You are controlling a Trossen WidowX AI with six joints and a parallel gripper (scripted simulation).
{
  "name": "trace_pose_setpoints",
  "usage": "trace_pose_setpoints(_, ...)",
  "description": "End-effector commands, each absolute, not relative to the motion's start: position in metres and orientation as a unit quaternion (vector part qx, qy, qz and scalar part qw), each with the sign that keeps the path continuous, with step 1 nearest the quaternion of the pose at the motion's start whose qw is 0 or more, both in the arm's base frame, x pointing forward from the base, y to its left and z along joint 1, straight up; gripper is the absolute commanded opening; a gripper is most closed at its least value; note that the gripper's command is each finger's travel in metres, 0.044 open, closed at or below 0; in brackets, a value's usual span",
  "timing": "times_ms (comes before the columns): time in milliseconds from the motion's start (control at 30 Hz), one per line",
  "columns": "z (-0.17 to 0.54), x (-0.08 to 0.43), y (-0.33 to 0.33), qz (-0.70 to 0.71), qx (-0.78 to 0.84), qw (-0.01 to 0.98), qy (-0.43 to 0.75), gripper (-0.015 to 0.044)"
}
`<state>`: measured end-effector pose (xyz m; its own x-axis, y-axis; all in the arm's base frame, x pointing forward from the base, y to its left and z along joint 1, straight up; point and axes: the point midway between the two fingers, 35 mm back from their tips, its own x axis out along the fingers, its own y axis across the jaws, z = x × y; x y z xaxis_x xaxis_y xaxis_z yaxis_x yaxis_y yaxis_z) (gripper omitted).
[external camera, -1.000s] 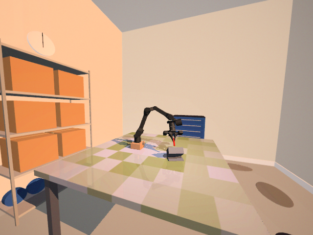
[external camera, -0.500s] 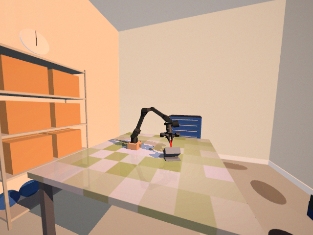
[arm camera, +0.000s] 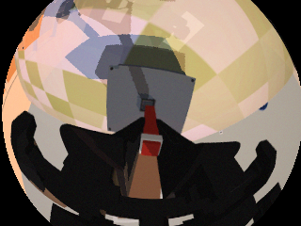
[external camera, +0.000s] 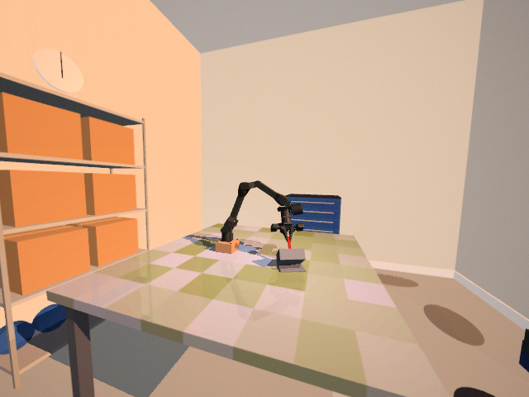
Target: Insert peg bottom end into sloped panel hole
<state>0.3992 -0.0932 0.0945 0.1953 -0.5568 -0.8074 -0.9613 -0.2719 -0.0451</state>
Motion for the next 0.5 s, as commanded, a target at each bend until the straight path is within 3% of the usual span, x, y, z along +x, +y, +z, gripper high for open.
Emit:
trace_pose_setpoints(0,0.0947,0.3988,-0.0928,0.349,-0.717,0.29,0.53,0.0)
trace_pose_setpoints(467,0.091,0.3968,-0.094,0.349,-0.717,0.29,0.53,0.0)
